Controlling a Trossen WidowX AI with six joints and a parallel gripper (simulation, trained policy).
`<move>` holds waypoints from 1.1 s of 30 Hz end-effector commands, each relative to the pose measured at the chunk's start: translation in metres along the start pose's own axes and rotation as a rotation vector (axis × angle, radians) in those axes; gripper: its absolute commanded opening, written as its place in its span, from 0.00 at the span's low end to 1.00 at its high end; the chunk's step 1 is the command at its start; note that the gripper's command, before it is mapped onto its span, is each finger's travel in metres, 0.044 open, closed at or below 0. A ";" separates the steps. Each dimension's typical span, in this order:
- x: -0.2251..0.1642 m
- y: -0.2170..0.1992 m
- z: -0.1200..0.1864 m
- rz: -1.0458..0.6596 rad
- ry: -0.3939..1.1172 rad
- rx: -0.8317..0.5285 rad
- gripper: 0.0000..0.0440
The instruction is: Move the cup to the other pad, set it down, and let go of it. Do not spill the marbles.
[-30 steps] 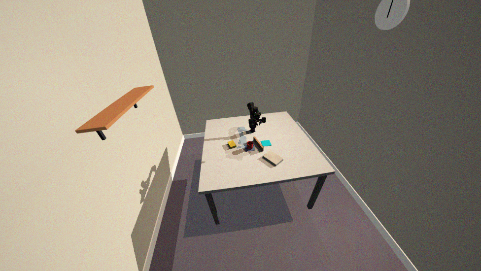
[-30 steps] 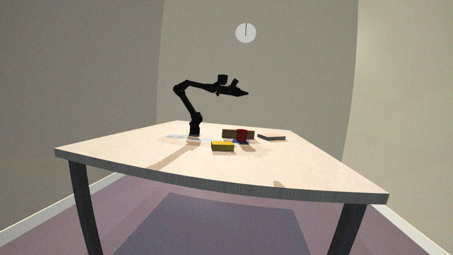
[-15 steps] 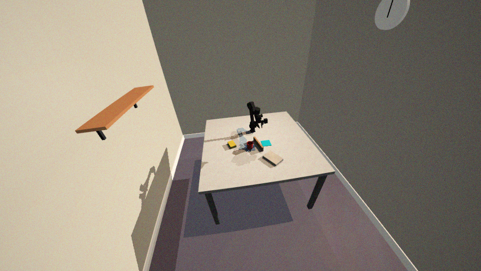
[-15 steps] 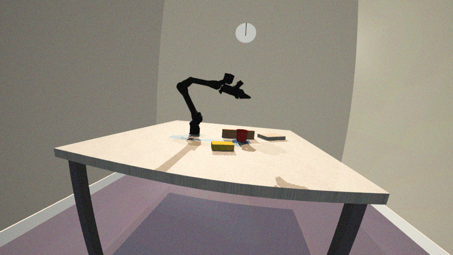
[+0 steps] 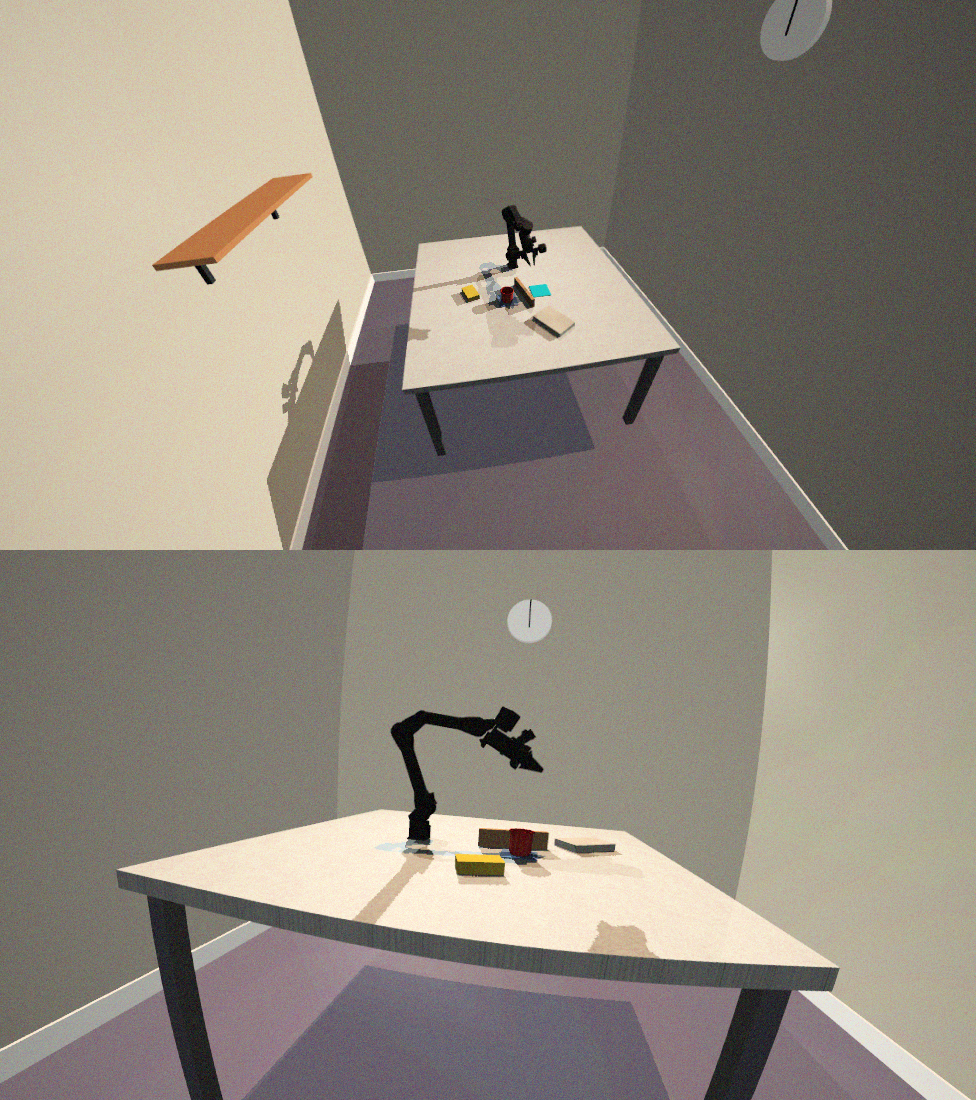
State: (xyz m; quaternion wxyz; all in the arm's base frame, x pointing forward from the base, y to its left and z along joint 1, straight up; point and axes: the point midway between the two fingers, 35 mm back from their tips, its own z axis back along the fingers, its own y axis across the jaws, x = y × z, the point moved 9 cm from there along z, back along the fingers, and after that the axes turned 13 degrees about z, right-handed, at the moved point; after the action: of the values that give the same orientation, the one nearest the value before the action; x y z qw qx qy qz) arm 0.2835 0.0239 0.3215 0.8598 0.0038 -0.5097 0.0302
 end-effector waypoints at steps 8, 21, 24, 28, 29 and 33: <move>0.003 0.005 -0.016 -0.032 0.170 -0.001 0.21; 0.001 0.007 -0.035 -0.027 0.384 -0.015 0.24; -0.001 0.006 -0.039 -0.020 0.433 -0.019 0.25; -0.002 0.005 -0.044 -0.009 0.498 -0.024 0.26; -0.003 0.005 -0.045 -0.006 0.514 -0.026 0.26; -0.005 0.002 -0.050 0.010 0.579 -0.030 0.27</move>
State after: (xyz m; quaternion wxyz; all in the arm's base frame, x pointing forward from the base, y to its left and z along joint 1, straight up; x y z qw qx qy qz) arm 0.3226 0.0295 0.2955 0.9646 -0.0133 -0.2624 0.0230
